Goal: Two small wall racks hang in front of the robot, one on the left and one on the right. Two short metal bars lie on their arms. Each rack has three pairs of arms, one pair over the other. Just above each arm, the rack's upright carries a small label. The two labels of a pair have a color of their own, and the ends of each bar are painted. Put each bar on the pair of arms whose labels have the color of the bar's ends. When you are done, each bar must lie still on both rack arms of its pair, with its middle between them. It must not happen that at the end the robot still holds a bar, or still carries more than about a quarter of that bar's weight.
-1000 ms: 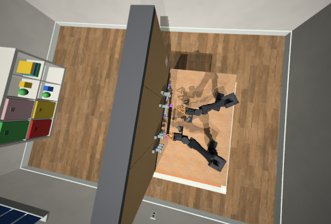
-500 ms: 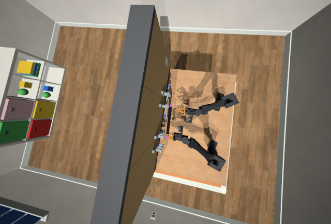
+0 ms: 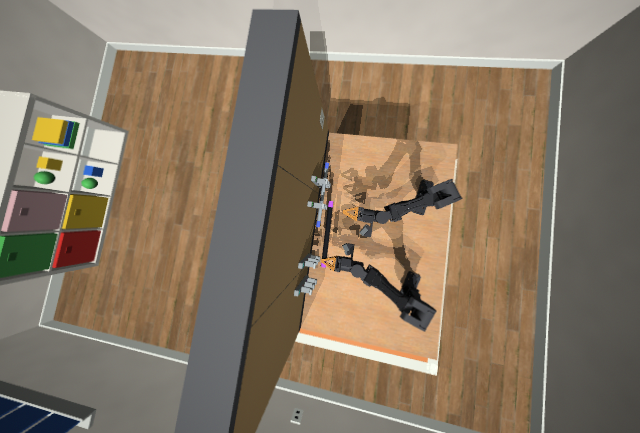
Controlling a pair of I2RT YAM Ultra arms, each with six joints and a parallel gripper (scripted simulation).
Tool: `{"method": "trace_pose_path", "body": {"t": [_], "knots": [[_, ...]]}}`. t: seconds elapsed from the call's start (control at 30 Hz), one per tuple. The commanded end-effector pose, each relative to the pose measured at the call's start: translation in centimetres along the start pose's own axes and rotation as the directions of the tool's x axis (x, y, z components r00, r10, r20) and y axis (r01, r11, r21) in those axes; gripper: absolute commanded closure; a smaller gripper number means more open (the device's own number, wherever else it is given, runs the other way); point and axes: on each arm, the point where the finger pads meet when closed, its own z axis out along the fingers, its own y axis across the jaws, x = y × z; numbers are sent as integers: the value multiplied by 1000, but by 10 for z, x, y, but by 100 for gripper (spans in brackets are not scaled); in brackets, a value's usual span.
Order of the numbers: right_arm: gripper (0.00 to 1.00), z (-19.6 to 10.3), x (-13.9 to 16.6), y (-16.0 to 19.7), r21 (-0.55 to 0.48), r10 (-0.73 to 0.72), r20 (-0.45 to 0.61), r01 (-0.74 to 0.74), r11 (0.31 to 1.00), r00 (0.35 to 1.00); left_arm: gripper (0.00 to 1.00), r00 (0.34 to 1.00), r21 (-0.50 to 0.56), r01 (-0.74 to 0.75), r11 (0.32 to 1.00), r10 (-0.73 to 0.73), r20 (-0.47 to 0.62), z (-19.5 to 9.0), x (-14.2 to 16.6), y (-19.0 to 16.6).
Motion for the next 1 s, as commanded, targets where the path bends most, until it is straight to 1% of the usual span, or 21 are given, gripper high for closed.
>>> {"method": "trace_pose_path", "body": {"t": [0.0,0.97], "knots": [[0,-4,11,-17,47,41,-4,-41,998,999,100,998,-91,66,994,-66,3,-1,3,25],[0,3,34,-17,47,41,-4,-41,998,999,100,998,-91,66,994,-66,3,0,3,23]]}}
